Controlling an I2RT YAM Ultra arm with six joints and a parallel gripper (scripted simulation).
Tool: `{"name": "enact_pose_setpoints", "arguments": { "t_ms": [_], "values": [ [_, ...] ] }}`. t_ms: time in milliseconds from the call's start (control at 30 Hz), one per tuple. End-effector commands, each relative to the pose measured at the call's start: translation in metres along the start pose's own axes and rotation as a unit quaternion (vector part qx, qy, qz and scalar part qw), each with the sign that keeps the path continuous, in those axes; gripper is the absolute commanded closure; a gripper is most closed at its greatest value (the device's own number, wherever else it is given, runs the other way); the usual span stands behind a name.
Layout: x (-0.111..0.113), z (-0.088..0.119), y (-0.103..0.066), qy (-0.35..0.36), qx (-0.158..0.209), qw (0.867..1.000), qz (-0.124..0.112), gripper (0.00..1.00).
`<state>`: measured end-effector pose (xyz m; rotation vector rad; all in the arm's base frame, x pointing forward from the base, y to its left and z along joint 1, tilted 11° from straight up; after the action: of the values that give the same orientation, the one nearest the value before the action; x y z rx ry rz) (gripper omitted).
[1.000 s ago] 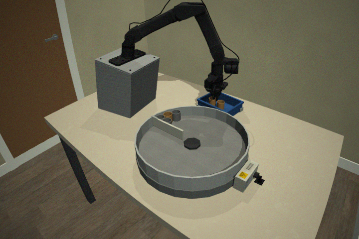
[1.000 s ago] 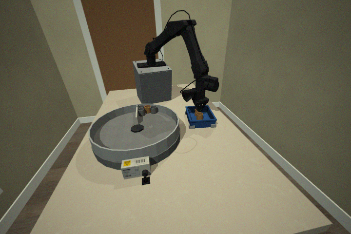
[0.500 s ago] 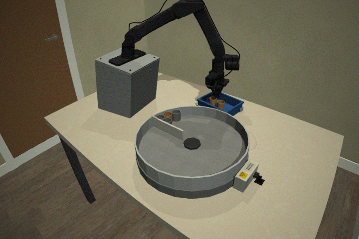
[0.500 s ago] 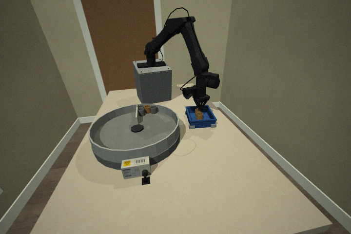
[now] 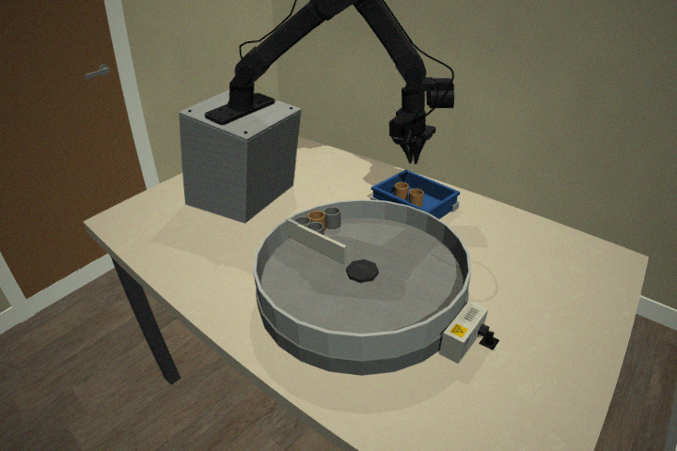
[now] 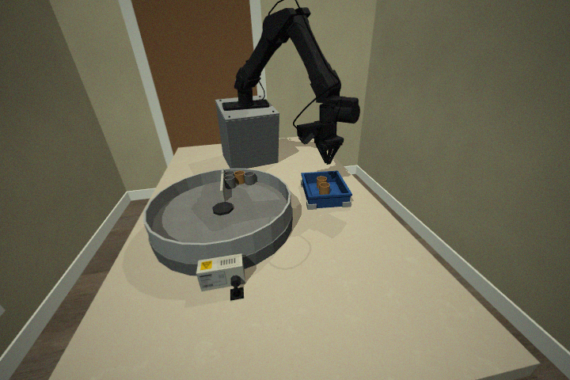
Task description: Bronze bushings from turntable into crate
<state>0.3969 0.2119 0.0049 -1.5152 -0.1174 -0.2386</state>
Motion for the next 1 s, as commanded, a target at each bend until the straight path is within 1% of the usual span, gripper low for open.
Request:
{"name": "enact_pose_setpoints", "arguments": {
  "t_ms": [0,100,200,267,333,967],
  "values": [
    [-0.0106,-0.0025,-0.0145,-0.003,-0.015,1.0,0.014,0.86],
    [-0.0105,-0.0024,-0.0205,-0.003,-0.015,1.0,0.014,0.86],
    [-0.0105,-0.0024,-0.0227,-0.004,-0.015,1.0,0.014,0.86],
    [-0.0105,-0.0024,-0.0229,-0.004,-0.015,1.0,0.014,0.86],
    [-0.0122,-0.0032,-0.0192,-0.005,-0.018,1.0,0.018,0.86],
    [-0.0122,-0.0032,-0.0191,-0.005,-0.018,1.0,0.018,0.86]
  ]
}}
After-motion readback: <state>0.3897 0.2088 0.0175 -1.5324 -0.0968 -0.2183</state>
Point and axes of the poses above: the point where the finger pads meet when closed, its own y axis out along the fingers, its own x axis across the jaws, z = x × y, the point moved 7 cm from there along -y, back along the fingers, and after that the axes turned 9 degrees about y, right-handed, at the moved point
